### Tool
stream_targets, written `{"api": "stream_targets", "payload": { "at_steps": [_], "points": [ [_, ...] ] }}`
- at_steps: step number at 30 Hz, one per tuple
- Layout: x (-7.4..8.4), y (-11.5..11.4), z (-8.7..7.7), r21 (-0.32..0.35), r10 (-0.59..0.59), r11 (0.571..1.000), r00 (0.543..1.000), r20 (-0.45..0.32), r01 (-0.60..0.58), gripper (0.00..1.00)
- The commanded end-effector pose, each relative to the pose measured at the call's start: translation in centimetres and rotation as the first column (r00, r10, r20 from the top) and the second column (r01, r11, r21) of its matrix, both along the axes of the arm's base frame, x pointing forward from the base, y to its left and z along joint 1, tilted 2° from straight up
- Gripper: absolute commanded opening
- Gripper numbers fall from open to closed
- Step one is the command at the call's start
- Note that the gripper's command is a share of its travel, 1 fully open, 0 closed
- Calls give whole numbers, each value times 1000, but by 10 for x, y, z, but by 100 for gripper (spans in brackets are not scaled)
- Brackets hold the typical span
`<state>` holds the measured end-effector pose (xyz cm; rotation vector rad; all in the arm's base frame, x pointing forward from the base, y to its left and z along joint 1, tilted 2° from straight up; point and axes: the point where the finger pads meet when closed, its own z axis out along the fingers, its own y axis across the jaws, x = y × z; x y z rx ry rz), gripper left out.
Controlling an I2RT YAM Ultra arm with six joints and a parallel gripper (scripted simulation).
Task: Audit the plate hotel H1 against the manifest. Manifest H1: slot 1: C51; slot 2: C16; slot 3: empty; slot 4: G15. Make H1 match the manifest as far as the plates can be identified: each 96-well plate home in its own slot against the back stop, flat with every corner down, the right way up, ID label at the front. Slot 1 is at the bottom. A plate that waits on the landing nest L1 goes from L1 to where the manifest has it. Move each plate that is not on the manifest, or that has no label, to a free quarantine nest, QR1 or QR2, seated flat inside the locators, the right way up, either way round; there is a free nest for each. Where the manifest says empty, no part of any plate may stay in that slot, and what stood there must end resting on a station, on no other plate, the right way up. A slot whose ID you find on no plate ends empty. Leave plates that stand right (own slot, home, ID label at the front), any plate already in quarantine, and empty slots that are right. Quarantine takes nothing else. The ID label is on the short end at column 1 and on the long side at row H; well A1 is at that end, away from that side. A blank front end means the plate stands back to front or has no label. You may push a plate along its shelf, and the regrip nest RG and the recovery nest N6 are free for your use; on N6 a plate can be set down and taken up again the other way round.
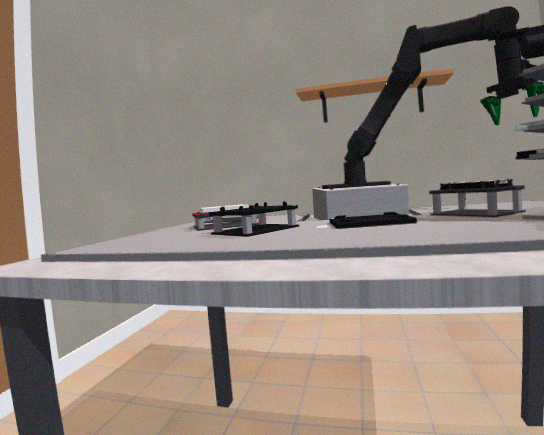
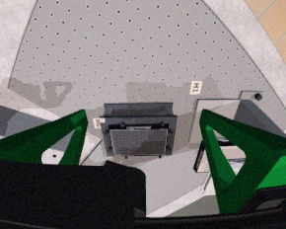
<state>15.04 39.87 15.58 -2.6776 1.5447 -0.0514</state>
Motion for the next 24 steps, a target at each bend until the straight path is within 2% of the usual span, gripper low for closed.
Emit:
{"api": "stream_targets", "payload": {
  "at_steps": [1, 20, 24],
  "points": [
    [-5, -8, 18, -21, 1, 1000, 1000, -11, -1, 100],
    [-5, -8, 18, -21, 1, 1000, 1000, -11, -1, 100],
    [1, -19, 18, -17, -93, 996, 996, -12, 92, 100]
  ]
}}
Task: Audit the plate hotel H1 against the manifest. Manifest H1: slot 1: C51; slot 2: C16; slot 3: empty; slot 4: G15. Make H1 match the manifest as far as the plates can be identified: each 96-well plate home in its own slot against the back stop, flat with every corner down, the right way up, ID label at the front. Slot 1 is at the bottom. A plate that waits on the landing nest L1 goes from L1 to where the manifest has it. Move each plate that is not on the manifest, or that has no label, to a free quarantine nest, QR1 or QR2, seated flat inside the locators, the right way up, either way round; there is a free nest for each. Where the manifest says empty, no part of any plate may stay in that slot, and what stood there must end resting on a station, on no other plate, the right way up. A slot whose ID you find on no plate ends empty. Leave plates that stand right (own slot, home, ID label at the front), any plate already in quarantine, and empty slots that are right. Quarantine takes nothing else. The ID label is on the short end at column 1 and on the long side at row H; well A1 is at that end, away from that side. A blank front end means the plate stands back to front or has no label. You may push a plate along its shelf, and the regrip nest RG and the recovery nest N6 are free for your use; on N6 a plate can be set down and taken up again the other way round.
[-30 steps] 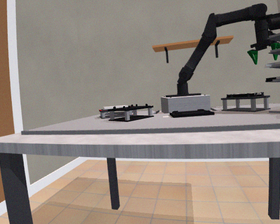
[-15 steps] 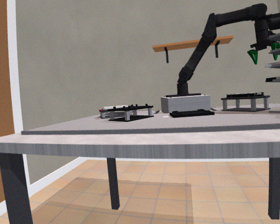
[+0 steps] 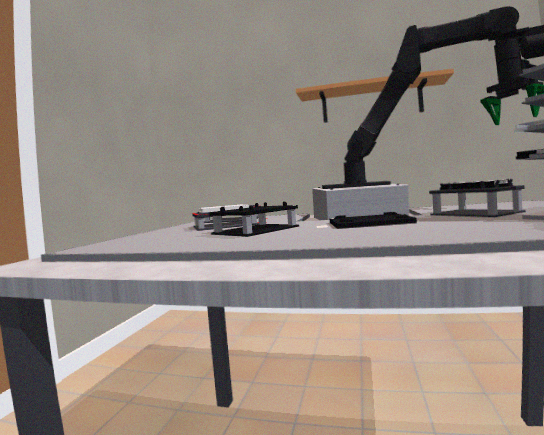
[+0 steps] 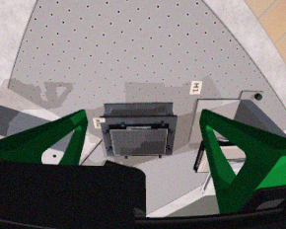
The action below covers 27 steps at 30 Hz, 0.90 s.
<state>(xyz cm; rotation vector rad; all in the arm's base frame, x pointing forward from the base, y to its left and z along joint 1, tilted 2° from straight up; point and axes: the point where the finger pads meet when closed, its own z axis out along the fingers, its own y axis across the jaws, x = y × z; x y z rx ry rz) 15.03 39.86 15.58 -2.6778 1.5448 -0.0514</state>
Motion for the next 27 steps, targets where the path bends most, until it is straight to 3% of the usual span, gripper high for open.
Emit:
{"api": "stream_targets", "payload": {
  "at_steps": [1, 2, 12, 25, 27],
  "points": [
    [3, -22, 18, -16, -116, 993, 993, -12, 115, 100],
    [10, -12, 22, 52, -138, 989, 990, 4, 138, 100],
    [20, -45, 22, 18, -319, 947, 948, -13, 319, 100],
    [40, -85, 23, 15, -587, 809, 809, -24, 588, 100],
    [40, -85, 23, 15, -587, 809, 809, -24, 588, 100]
  ]
}}
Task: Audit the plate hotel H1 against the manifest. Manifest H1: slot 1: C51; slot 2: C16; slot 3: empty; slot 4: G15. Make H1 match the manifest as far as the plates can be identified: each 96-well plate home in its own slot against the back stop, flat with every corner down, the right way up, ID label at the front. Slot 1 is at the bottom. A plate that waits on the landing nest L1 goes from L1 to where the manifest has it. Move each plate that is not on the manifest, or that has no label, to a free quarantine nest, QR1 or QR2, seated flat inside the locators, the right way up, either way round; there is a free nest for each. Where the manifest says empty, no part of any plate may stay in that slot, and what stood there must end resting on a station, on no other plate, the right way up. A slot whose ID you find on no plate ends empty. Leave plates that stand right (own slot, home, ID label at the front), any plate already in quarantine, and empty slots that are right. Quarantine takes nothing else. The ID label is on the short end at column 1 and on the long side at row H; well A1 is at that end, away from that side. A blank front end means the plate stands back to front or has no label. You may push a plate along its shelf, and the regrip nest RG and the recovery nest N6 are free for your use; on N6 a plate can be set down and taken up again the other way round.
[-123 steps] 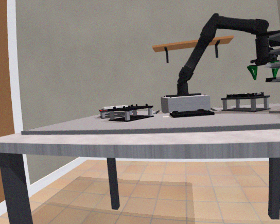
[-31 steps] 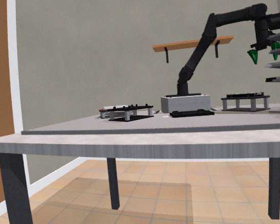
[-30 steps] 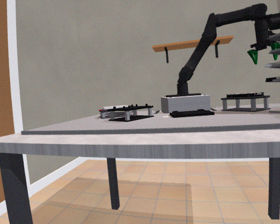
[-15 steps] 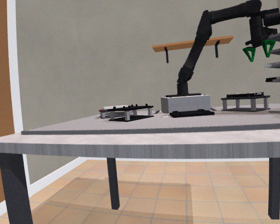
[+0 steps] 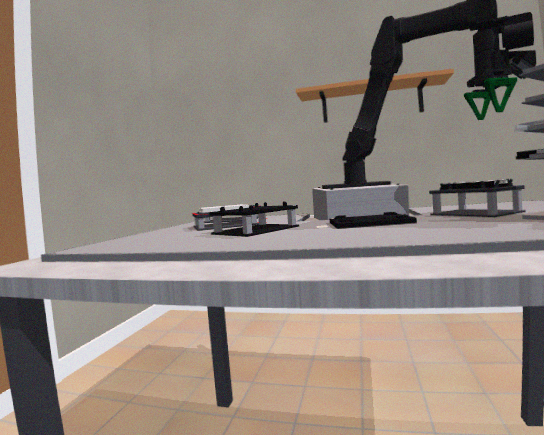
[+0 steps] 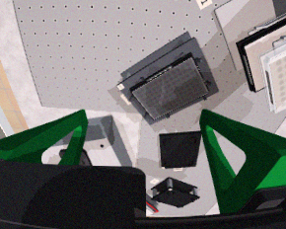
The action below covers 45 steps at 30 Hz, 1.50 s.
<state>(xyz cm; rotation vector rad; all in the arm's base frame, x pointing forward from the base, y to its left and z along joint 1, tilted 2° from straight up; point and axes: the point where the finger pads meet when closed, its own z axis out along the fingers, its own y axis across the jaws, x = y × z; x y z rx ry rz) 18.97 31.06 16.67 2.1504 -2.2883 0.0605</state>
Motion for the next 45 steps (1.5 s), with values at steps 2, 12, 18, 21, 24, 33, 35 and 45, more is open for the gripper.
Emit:
{"api": "stream_targets", "payload": {
  "at_steps": [2, 12, 18, 21, 24, 33, 35, 45],
  "points": [
    [4, -3, 12, 49, -89, 995, 996, 21, 87, 100],
    [21, -32, 12, 59, -316, 947, 948, 16, 315, 100],
    [28, -43, 12, 62, -403, 914, 915, 14, 402, 100],
    [33, -52, 12, 65, -466, 883, 885, 12, 465, 100],
    [38, -60, 12, 67, -527, 848, 850, 9, 525, 100],
    [43, -69, 13, 73, -675, 736, 737, 2, 674, 100],
    [43, -69, 13, 74, -692, 720, 721, 1, 691, 100],
    [43, -69, 13, 78, -832, 553, 555, -10, 829, 100]
  ]
}}
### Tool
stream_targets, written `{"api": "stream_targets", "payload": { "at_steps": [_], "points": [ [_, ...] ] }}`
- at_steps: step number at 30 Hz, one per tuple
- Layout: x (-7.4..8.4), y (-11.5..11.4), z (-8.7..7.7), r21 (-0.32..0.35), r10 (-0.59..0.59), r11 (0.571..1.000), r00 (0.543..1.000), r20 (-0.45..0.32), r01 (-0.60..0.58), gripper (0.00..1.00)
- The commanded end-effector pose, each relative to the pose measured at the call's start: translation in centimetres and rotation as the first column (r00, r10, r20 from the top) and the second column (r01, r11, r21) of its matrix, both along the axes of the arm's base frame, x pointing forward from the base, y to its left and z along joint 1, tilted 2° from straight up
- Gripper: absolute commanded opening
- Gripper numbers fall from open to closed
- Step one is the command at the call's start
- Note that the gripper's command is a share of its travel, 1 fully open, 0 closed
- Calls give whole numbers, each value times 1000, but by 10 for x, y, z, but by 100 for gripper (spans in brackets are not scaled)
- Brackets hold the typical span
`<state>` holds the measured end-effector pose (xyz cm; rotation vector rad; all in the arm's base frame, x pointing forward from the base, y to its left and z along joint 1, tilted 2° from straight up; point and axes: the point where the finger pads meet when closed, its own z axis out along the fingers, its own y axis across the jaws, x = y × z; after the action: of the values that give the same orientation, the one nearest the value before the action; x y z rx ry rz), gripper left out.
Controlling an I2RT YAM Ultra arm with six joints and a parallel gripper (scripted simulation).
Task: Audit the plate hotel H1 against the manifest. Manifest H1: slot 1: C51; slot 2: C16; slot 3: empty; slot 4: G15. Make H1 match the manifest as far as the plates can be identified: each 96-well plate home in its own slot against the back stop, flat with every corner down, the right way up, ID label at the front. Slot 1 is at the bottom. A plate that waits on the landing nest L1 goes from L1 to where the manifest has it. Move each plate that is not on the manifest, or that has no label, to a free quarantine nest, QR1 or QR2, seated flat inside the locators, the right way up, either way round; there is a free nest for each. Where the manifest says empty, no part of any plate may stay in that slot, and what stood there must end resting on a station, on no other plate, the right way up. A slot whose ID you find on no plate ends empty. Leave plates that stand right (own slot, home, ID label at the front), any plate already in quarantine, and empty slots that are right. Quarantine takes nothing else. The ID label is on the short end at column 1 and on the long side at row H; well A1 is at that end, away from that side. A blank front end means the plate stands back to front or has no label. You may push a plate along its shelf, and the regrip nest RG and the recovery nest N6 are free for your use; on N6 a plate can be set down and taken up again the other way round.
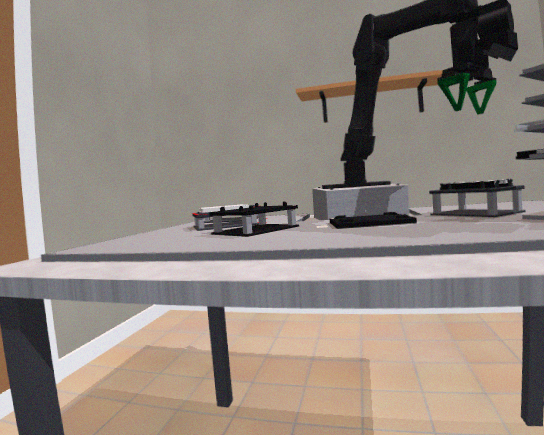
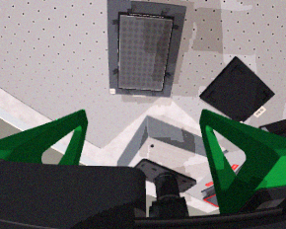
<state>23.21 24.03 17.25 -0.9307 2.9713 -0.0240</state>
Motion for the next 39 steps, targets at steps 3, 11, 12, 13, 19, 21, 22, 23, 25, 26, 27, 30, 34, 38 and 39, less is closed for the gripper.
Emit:
{"api": "stream_targets", "payload": {
  "at_steps": [3, 11, 12, 13, 19, 21, 22, 23, 25, 26, 27, 30, 34, 38, 39],
  "points": [
    [1, 1, 0, 25, -81, 996, 997, 18, 81, 100],
    [2, 1, -20, 25, -81, 996, 997, 18, 81, 100],
    [2, 1, -23, 25, -81, 996, 997, 18, 81, 100],
    [2, 1, -26, 25, -81, 996, 997, 18, 81, 100],
    [3, 2, -46, 25, -81, 996, 997, 18, 81, 100],
    [4, 2, -53, 25, -81, 996, 997, 18, 81, 100],
    [4, 2, -53, 25, -81, 996, 997, 18, 81, 100],
    [4, 2, -53, 25, -81, 996, 997, 18, 81, 100],
    [4, 2, -60, 25, -81, 996, 997, 18, 81, 100],
    [4, 2, -63, 25, -81, 996, 997, 18, 81, 100],
    [4, 2, -66, 25, -81, 996, 997, 18, 81, 100],
    [5, 2, -76, 25, -81, 996, 997, 18, 81, 100],
    [6, 2, -90, 25, -81, 996, 997, 18, 81, 100],
    [6, 2, -101, 25, -81, 996, 997, 18, 81, 100],
    [6, 2, -101, 25, -81, 996, 997, 18, 81, 100]
  ]
}}
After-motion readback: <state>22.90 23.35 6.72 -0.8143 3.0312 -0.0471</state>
